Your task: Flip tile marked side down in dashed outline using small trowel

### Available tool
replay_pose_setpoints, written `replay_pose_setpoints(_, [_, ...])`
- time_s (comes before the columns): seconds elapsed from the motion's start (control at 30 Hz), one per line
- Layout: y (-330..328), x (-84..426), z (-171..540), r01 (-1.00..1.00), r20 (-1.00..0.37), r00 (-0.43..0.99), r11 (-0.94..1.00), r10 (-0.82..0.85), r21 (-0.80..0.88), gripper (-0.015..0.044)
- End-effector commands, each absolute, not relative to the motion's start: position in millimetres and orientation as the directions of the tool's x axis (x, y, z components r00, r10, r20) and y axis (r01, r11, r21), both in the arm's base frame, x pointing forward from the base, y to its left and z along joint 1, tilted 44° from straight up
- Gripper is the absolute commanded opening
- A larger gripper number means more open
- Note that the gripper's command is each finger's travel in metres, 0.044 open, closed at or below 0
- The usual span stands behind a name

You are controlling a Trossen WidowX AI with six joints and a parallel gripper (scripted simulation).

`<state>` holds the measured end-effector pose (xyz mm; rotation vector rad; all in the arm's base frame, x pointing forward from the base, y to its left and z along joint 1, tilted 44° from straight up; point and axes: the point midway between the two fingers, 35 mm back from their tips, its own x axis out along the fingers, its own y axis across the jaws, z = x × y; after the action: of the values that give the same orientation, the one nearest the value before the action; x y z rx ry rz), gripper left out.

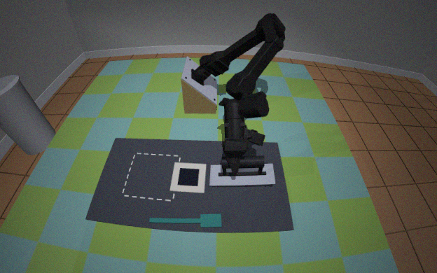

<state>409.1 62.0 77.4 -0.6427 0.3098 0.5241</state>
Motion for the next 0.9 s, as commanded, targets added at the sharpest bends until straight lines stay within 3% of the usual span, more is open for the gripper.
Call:
replay_pose_setpoints(0.0, [63, 411, 75, -0.538, -0.423, 0.834, 0.688, 0.353, -0.487, 0.0])
replay_pose_setpoints(0.87, [60, 410, 48, -0.539, -0.424, 0.834, 0.688, 0.353, -0.487, 0.0])
